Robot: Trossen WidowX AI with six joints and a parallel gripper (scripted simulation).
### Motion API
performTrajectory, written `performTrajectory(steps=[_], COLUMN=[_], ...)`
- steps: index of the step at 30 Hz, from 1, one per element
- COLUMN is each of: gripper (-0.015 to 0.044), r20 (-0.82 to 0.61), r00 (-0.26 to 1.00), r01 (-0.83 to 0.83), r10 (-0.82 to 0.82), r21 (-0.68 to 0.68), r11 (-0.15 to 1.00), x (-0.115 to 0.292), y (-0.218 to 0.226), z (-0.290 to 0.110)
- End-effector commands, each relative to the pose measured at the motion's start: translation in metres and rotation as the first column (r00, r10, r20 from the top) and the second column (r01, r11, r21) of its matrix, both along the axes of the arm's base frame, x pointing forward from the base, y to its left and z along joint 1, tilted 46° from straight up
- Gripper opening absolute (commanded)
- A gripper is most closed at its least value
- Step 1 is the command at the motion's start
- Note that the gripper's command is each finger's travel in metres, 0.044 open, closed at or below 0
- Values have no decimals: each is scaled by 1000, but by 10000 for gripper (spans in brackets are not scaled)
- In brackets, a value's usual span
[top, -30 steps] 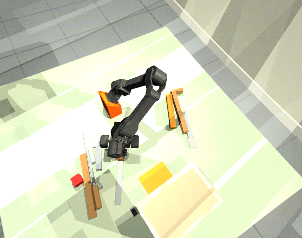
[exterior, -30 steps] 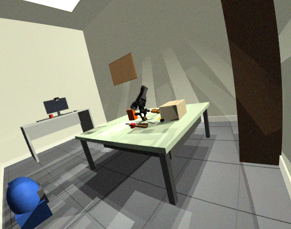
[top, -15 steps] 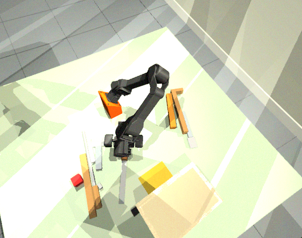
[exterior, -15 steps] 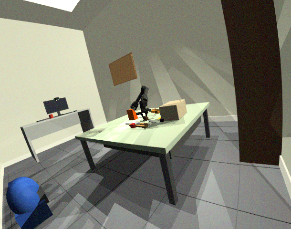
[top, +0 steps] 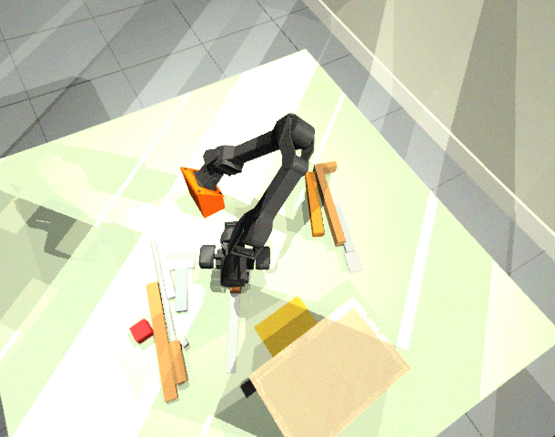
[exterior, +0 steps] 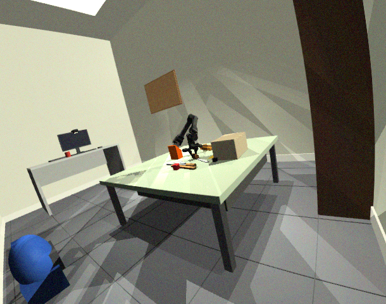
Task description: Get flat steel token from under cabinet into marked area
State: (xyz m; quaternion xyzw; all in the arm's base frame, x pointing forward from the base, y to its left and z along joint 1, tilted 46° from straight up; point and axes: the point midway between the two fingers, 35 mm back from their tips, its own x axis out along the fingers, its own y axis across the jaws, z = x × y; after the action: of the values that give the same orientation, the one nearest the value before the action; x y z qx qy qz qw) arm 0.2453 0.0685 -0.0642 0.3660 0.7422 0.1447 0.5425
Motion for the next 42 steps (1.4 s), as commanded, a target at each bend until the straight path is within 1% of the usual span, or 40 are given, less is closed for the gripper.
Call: performTrajectory(steps=[1, 29, 42], gripper=[0, 0, 0], r20=[5, 4, 3], r00=[1000, 1000, 1000], r01=[1, 1, 1], r10=[-1, -1, -1], r21=[4, 6, 7], r11=[1000, 1000, 1000], x=[2, 4, -1], y=[5, 31, 39], z=[6, 31, 40])
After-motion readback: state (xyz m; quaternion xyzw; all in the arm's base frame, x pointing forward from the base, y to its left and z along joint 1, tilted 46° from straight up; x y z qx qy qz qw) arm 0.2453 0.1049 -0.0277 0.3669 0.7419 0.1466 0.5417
